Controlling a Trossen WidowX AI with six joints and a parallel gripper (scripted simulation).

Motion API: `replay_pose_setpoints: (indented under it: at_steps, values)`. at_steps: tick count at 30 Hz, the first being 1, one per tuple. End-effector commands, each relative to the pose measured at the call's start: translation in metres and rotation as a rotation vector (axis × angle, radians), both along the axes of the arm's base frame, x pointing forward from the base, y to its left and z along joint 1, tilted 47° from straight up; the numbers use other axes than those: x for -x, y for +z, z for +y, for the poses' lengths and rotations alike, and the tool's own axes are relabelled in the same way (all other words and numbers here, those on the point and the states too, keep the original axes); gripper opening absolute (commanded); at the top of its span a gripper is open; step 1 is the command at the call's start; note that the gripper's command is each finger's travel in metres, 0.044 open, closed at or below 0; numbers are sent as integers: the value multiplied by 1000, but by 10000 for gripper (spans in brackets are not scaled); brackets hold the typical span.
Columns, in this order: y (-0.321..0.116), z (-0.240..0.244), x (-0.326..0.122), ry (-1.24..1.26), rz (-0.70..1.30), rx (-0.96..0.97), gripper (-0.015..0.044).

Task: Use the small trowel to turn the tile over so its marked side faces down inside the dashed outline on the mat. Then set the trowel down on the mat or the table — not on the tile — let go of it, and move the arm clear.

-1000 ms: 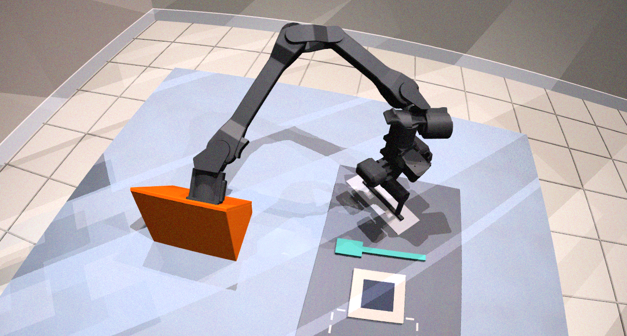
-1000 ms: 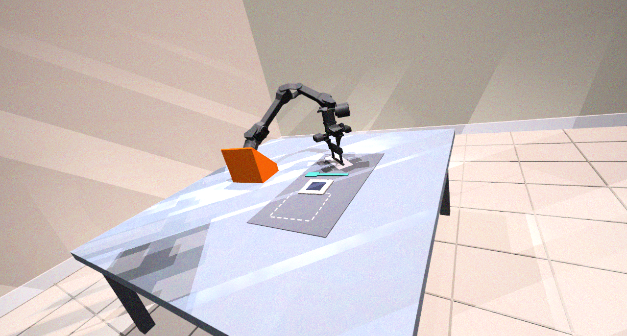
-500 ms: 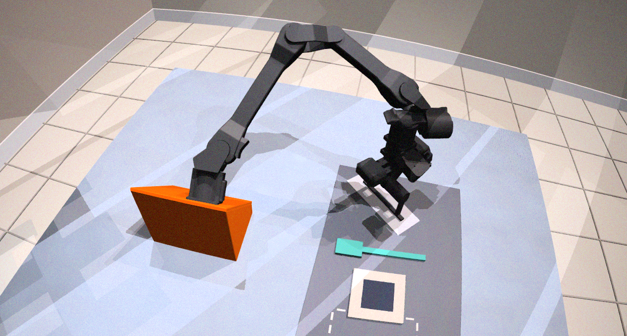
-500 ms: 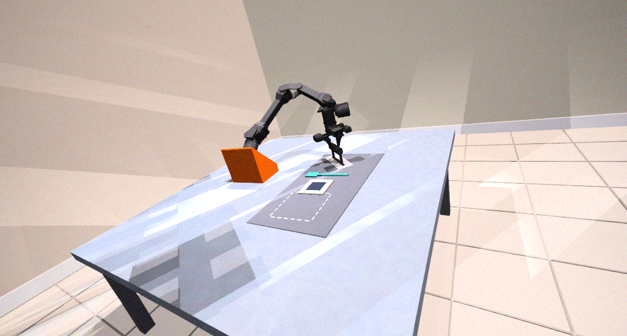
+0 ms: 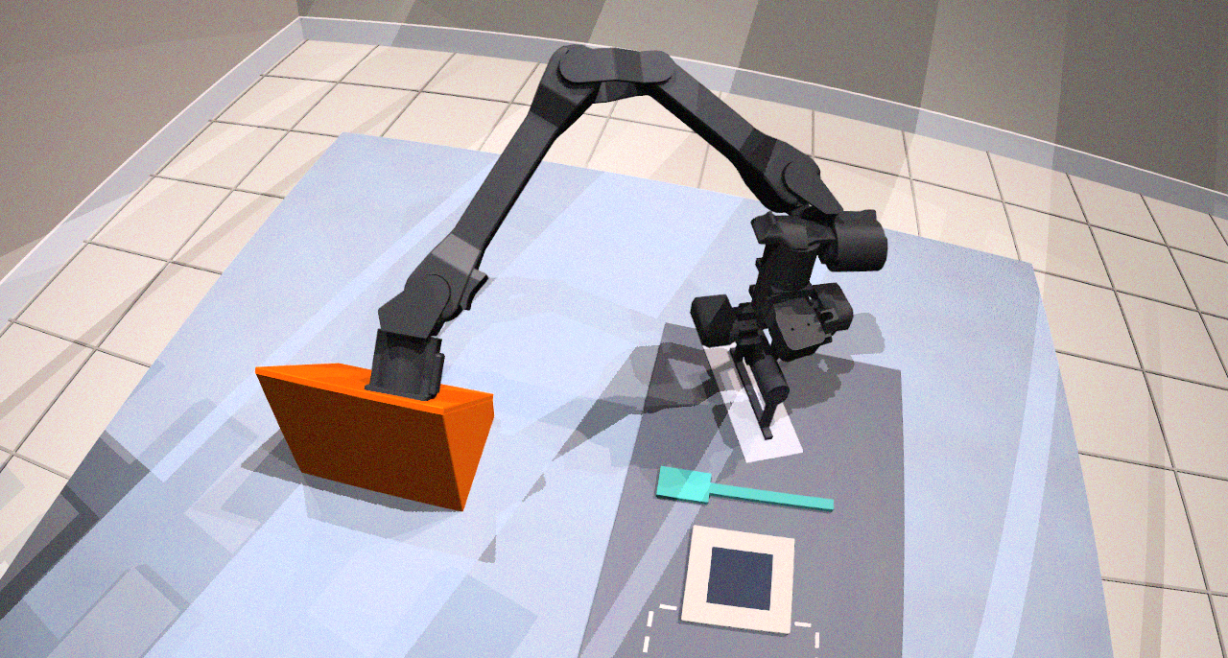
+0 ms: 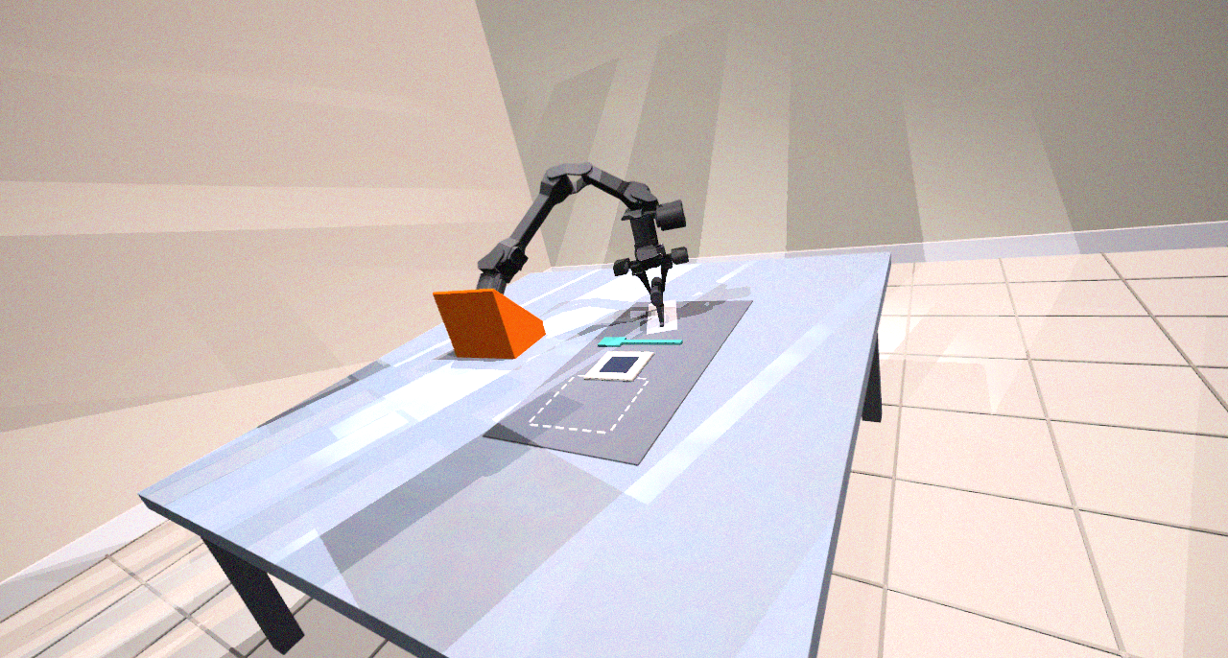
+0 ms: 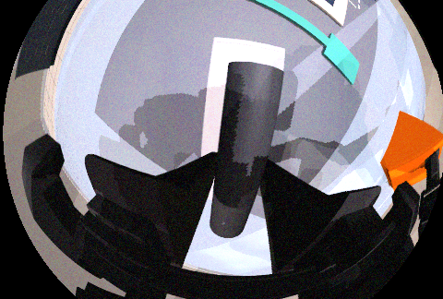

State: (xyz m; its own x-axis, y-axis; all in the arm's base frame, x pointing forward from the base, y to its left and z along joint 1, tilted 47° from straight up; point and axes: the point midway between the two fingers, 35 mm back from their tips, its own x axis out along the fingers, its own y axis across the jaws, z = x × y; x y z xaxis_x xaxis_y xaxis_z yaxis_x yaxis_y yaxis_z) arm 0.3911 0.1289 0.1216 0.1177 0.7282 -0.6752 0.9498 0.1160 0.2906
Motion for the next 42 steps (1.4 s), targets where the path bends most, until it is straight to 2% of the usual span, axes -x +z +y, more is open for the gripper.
replay_pose_setpoints:
  at_steps: [1, 23, 30, 35, 42]
  values:
    - [0, 1, 1, -81, 95, -17, 130]
    - [-1, 1, 1, -513, 562, -91, 130]
    - [-1, 1, 1, -526, 576, -93, 130]
    - [-1, 1, 1, -526, 576, -93, 261]
    - [-1, 1, 1, -526, 576, -93, 270]
